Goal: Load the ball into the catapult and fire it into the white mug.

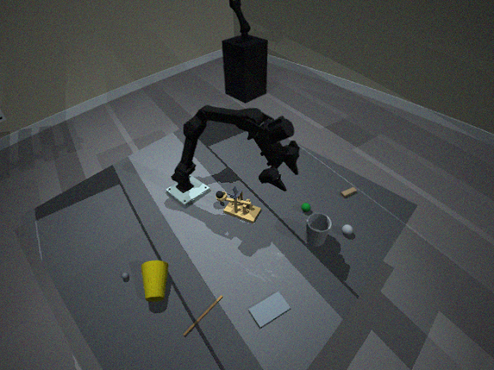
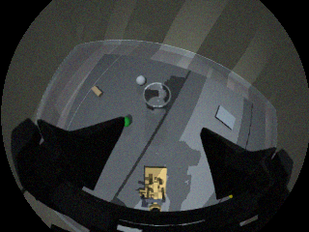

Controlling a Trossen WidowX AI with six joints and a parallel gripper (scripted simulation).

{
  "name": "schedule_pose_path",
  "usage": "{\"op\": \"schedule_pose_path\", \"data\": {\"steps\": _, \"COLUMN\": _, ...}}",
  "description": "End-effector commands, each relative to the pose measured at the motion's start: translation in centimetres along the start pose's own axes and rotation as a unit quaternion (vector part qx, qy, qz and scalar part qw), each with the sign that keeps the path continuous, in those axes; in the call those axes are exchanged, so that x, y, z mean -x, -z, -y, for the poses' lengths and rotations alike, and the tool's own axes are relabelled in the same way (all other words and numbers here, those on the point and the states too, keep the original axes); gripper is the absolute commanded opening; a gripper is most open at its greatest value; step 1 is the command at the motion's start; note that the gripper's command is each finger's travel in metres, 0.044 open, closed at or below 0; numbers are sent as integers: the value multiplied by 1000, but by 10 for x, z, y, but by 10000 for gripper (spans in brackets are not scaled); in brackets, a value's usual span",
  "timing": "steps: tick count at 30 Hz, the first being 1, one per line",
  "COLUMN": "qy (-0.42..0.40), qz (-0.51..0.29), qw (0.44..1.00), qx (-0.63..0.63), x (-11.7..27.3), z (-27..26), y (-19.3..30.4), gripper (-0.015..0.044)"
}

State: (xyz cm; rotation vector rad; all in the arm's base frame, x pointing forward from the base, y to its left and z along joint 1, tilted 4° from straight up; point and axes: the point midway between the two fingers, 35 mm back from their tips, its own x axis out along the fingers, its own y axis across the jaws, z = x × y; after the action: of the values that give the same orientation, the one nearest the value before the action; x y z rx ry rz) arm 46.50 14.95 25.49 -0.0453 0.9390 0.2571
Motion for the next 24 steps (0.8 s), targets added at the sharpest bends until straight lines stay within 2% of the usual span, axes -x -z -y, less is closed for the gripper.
{"op": "schedule_pose_path", "data": {"steps": 1, "qy": -4, "qz": 50, "qw": 999, "qx": -12, "x": -11, "z": -5, "y": -34, "gripper": 440}}
{"op": "schedule_pose_path", "data": {"steps": 22, "qy": -5, "qz": 53, "qw": 999, "qx": -13, "x": -11, "z": -5, "y": -36, "gripper": 440}}
{"op": "schedule_pose_path", "data": {"steps": 24, "qy": -5, "qz": 53, "qw": 999, "qx": -13, "x": -11, "z": -5, "y": -36, "gripper": 387}}
